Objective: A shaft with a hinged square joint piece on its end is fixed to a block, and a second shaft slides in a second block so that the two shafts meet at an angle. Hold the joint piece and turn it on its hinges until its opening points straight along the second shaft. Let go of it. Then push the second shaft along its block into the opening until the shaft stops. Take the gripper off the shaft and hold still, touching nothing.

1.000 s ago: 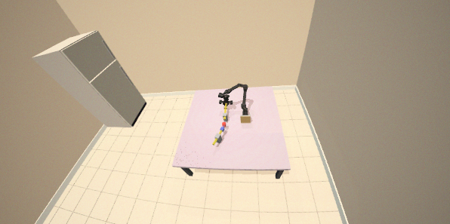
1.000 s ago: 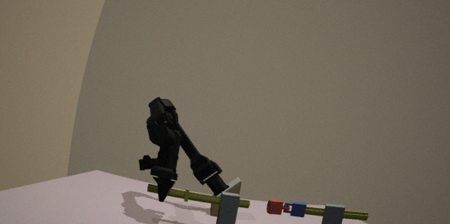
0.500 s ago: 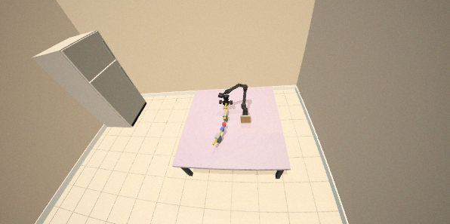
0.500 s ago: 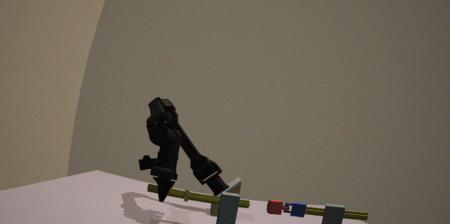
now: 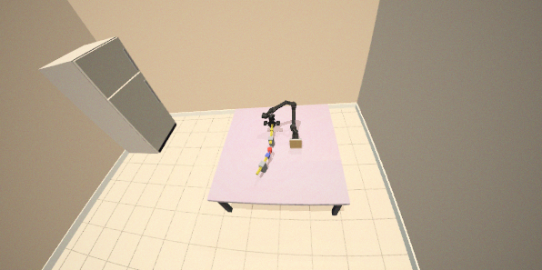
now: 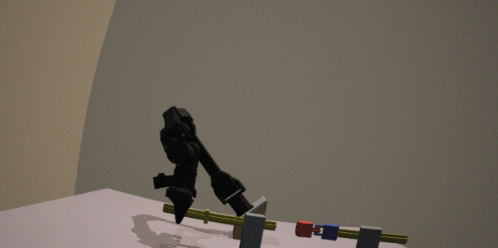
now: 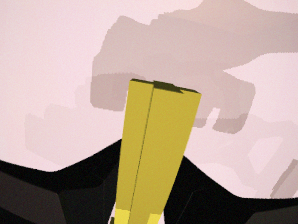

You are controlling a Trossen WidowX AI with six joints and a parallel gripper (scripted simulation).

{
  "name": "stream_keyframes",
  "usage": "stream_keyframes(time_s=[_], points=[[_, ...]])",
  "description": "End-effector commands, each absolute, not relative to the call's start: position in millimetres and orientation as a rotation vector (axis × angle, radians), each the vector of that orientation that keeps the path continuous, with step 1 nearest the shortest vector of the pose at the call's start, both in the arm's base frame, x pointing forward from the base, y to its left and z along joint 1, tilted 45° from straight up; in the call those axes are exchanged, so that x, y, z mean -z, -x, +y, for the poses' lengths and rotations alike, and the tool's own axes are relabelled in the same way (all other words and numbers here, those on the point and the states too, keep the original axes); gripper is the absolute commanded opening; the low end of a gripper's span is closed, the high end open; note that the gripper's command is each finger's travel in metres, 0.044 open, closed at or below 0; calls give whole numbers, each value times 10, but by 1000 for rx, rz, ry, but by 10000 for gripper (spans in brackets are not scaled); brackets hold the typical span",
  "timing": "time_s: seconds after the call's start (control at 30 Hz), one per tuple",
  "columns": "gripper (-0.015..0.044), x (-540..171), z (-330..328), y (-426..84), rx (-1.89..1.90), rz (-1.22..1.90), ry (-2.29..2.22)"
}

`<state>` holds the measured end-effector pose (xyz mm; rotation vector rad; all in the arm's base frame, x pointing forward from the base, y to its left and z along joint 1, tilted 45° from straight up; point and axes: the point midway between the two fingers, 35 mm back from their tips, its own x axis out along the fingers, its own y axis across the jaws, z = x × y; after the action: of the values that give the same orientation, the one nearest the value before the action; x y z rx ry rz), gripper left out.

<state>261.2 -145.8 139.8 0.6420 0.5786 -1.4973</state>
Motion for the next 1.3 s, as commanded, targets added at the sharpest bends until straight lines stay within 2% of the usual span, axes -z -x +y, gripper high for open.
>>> stream_keyframes(time_s=[0.0, 0.27, 0.3, 1.27], points=[[67, -1388, -1465, -2607, 1528, 593, -638], [20, -1398, -1459, -2612, 1509, 583, -640], [0, -1398, -1459, -2612, 1509, 583, -640], [0, -1125, -1191, -2632, 1537, 600, -638]])
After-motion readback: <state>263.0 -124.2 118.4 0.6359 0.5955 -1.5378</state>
